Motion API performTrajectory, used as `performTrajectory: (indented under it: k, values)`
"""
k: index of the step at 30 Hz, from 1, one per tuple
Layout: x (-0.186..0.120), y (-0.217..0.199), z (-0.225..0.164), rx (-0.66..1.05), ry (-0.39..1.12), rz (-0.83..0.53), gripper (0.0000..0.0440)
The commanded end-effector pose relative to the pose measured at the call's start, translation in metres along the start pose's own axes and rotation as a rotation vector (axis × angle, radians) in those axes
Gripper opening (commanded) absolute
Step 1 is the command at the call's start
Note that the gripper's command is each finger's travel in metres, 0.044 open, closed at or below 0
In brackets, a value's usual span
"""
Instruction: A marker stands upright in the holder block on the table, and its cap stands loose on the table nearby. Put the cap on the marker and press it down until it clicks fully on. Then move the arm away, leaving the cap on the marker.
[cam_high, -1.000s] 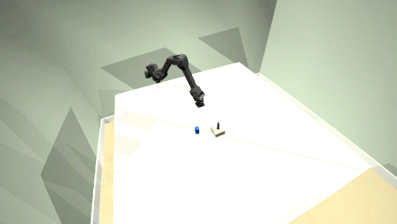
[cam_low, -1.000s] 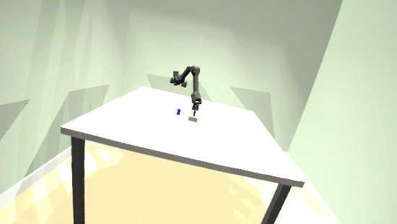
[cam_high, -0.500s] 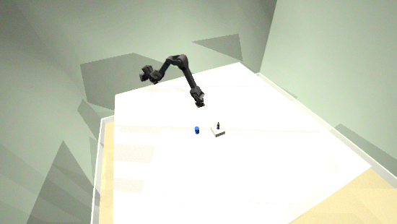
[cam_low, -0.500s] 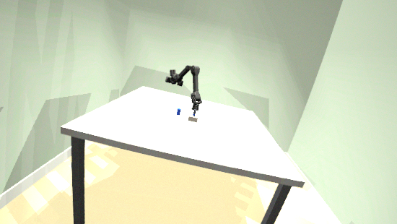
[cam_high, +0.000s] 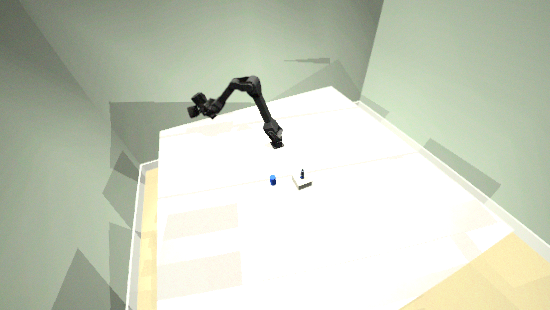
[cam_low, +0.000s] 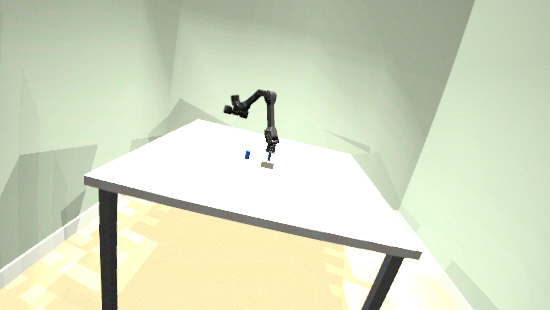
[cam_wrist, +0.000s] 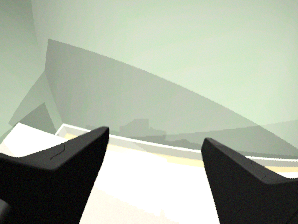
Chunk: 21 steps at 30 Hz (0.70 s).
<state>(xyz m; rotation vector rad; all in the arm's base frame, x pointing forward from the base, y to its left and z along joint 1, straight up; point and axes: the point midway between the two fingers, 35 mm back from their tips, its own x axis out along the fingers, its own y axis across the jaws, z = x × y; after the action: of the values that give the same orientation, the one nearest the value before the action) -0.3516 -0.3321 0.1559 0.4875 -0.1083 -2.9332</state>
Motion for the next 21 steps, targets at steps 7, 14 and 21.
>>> performTrajectory:
  k: [7, 14, 21]
  values:
    - [-0.019, 0.026, -0.009, -0.011, 0.048, 0.081, 0.0296]
    - [-0.036, 0.043, -0.019, -0.026, 0.090, 0.137, 0.0296]
    - [-0.052, 0.059, -0.029, -0.040, 0.133, 0.190, 0.0296]
